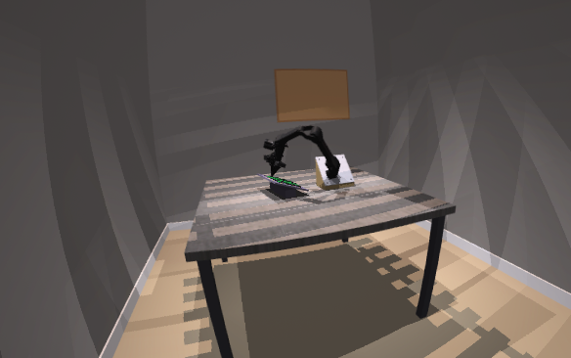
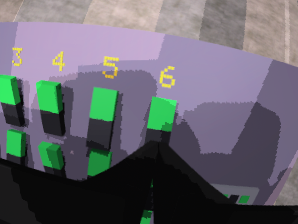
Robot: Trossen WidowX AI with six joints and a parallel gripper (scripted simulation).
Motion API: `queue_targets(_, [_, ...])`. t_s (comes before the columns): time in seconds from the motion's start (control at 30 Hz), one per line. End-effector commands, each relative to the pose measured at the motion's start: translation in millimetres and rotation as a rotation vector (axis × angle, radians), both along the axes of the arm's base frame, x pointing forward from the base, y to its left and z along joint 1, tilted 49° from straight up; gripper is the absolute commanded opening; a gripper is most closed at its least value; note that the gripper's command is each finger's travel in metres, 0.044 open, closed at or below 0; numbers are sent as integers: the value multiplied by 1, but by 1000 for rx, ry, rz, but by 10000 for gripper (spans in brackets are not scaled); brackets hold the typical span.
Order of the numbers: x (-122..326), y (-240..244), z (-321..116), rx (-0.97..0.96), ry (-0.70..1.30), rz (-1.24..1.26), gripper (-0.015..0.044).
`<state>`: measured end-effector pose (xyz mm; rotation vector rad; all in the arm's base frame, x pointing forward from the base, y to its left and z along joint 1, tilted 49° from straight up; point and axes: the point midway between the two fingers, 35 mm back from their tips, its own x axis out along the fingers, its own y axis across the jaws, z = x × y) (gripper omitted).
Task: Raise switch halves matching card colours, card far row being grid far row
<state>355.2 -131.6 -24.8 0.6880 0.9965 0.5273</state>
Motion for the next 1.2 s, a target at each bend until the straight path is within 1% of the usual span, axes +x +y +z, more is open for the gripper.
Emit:
queue_targets(0.0, [0, 1, 0, 3, 0, -2, 0])
queue_targets(1.07, [2, 4, -3, 4, 0, -2, 0])
queue_targets(1.17, [-7, -15, 10, -4, 9, 5, 0])
